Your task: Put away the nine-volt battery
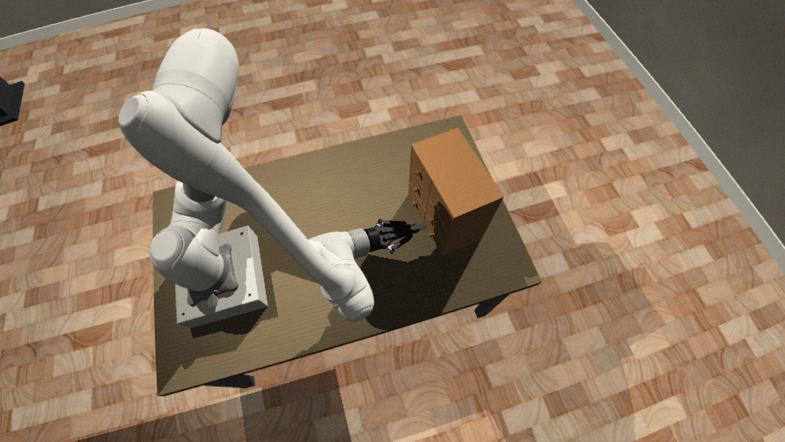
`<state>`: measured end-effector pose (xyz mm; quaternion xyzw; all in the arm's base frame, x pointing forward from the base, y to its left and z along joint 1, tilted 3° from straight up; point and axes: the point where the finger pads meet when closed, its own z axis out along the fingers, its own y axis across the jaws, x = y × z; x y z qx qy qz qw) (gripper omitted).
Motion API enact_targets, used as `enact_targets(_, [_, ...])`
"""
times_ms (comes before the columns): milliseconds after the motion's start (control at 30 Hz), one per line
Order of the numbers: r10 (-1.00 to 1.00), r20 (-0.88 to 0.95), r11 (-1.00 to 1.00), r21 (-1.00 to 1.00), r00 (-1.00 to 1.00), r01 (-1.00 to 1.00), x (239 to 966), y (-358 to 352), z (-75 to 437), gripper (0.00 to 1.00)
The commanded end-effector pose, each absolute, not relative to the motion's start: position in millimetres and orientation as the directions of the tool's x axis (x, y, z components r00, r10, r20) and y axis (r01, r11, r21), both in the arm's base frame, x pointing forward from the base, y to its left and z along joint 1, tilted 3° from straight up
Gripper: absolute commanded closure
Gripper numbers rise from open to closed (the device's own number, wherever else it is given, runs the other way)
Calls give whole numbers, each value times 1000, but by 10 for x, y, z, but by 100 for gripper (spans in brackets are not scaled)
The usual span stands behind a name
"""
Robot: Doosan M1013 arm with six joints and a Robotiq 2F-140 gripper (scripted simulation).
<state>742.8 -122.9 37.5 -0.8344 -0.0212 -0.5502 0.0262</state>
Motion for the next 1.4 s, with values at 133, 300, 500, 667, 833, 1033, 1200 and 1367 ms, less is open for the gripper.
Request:
enact_targets(133, [7,919,-998,-20,393,64,7147,-1248,392,100])
enact_targets(300, [7,919,-998,-20,393,64,7140,-1248,393,100])
enact_targets(500, [7,919,-998,-20,393,64,6992,-1260,462,100])
enact_targets(667, [7,919,-998,-20,393,64,6753,-1277,574,100])
enact_targets(833, [7,919,-998,-20,393,64,6660,-1284,617,100])
enact_targets(1033, [7,919,-998,-20,394,64,6654,-1284,620,100])
enact_targets(1200, [8,913,-998,-21,409,65,6642,-1283,634,100])
enact_targets(1367, [11,892,-998,-21,453,65,6604,-1286,675,100])
